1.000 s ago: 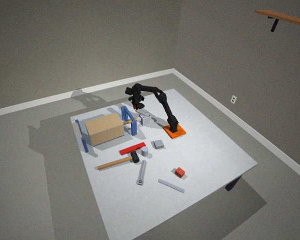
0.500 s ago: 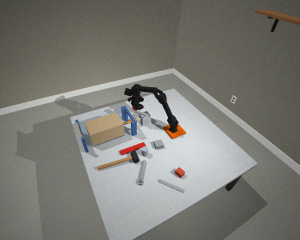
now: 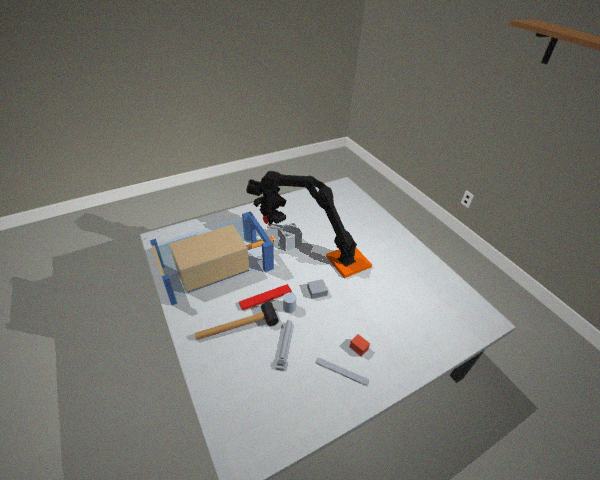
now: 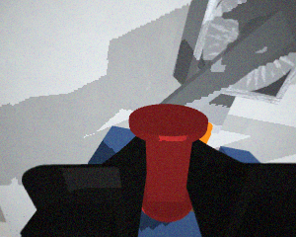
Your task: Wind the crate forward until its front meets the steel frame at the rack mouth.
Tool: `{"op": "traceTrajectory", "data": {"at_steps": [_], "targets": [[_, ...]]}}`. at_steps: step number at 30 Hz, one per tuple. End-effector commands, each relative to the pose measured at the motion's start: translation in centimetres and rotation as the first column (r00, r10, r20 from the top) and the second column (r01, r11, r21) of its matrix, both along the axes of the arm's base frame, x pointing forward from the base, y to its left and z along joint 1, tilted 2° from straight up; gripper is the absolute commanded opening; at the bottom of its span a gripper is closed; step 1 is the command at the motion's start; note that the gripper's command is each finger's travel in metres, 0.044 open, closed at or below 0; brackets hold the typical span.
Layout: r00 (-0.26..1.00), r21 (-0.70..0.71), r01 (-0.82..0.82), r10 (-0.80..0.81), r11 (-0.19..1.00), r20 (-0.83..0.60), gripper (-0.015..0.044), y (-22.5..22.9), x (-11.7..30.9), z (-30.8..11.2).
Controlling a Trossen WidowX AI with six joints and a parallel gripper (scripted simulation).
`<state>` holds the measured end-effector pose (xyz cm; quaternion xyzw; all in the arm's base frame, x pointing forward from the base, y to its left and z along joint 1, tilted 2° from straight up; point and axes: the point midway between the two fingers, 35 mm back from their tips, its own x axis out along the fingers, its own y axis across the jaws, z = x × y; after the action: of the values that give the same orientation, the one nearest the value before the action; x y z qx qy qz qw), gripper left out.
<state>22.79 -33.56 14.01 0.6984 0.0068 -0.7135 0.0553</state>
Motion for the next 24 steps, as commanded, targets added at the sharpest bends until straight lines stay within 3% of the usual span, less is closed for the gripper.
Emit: {"op": "traceTrajectory", "data": {"at_steps": [1,24], "targets": [[1.000,0.034,-0.019,0.018,0.999,0.010,0.0000,1.6,1.2,-0.3],[1.000,0.036,-0.019,0.018,0.999,0.011,0.0000,4.7,2.4,-0.5]]}}
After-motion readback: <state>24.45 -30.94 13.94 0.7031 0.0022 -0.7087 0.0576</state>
